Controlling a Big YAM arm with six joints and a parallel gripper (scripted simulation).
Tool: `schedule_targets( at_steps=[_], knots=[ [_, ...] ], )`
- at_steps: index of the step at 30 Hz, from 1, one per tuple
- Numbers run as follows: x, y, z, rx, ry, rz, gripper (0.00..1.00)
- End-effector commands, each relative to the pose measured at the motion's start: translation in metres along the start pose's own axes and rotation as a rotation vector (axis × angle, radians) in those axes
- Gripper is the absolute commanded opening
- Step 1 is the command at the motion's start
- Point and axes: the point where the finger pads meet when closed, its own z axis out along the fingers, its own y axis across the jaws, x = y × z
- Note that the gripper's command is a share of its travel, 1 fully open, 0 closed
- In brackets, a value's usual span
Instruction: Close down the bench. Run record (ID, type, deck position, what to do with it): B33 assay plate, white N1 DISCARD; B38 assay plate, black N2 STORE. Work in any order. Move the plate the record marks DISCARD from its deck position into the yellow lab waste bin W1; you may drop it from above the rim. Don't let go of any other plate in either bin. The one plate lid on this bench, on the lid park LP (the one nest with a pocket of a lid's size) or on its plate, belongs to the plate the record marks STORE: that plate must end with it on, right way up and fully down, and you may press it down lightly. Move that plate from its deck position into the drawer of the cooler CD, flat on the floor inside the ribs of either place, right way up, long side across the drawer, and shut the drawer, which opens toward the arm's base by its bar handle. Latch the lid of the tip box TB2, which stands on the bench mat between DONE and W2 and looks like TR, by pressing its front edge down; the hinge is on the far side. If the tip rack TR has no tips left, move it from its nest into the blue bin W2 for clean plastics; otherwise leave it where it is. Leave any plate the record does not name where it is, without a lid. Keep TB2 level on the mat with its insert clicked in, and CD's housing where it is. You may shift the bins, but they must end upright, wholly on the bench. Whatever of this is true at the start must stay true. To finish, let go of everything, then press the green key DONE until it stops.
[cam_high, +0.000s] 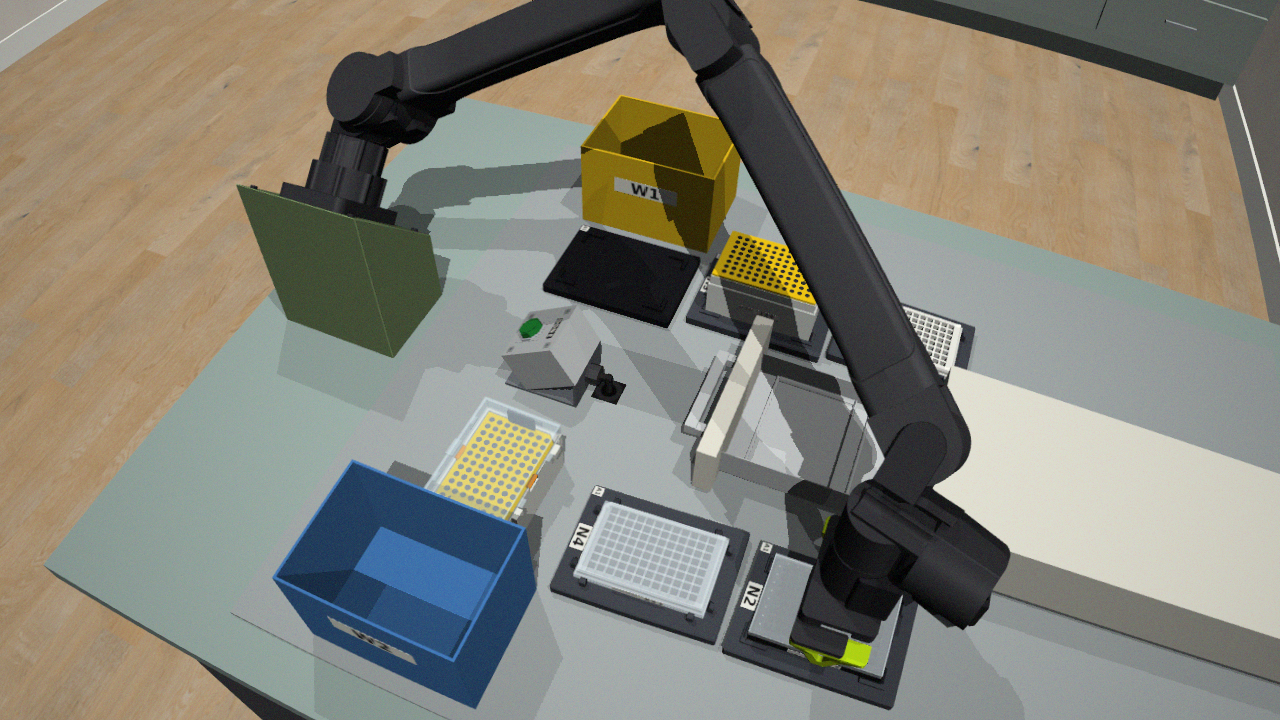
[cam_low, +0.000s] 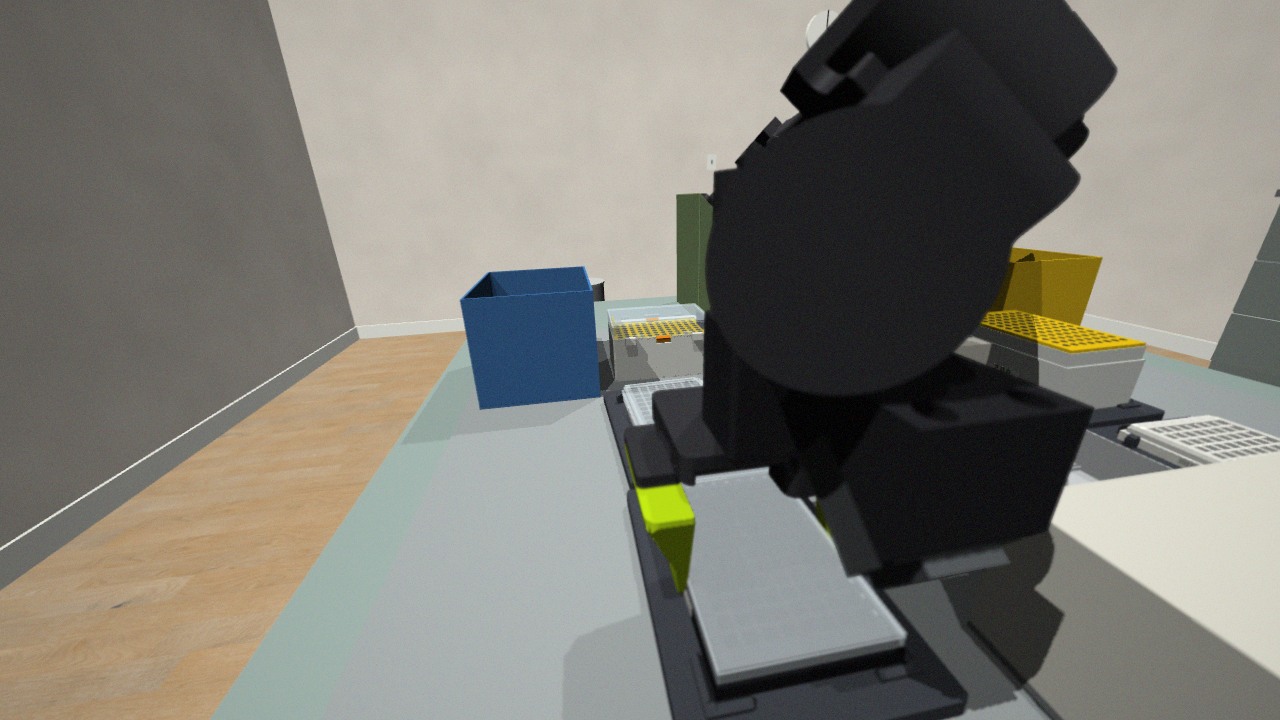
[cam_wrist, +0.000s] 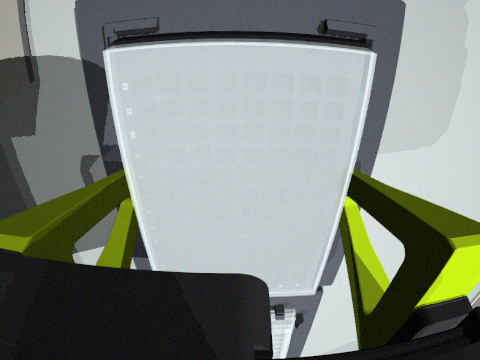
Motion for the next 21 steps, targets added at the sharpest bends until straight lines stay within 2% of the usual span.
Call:
schedule_targets(
  at_steps=[1, 14, 21],
  knots=[
    [-0.003, -0.004, -0.016, -0.001, -0.025, 0.012, 0.00],
    [-0.003, -0.004, -0.016, -0.001, -0.025, 0.012, 0.00],
    [-0.005, -0.005, -0.034, 0.002, -0.040, 0.009, 0.00]
  ],
)
